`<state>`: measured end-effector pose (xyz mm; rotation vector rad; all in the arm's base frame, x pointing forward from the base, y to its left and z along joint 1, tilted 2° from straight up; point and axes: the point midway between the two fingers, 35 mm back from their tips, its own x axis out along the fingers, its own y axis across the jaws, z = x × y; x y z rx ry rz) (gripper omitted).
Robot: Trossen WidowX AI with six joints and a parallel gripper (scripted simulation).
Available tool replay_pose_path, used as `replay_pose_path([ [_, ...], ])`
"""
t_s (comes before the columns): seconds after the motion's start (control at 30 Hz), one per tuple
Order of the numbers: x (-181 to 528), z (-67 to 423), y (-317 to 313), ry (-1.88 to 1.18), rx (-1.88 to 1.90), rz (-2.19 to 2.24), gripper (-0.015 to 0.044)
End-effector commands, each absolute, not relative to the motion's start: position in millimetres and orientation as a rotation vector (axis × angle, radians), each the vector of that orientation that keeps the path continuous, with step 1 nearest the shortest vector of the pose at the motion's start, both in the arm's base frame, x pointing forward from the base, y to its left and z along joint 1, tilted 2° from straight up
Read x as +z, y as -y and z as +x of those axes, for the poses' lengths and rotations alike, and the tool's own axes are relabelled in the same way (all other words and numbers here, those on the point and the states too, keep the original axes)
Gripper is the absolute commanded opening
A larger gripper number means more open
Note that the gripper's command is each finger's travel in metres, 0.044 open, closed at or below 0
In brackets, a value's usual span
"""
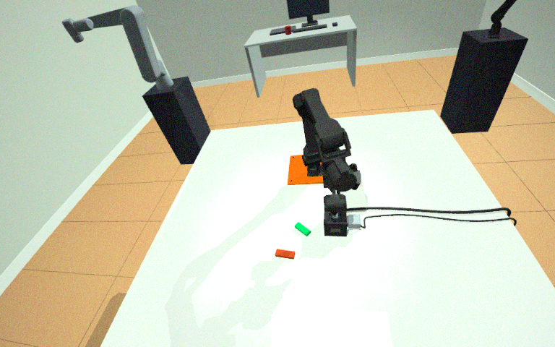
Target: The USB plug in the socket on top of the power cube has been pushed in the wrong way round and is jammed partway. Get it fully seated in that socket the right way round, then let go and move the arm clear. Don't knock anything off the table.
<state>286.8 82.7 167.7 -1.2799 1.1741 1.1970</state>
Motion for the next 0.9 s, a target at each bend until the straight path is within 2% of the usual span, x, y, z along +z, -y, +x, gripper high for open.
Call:
replay_pose_path([
  [0.0, 164.2, 287.1, -81.6, -1.188, 1.194, -1.276, 0.0440],
  [0.87, 138.8, 288.4, -80.4, -1.188, 1.194, -1.276, 0.0440],
])
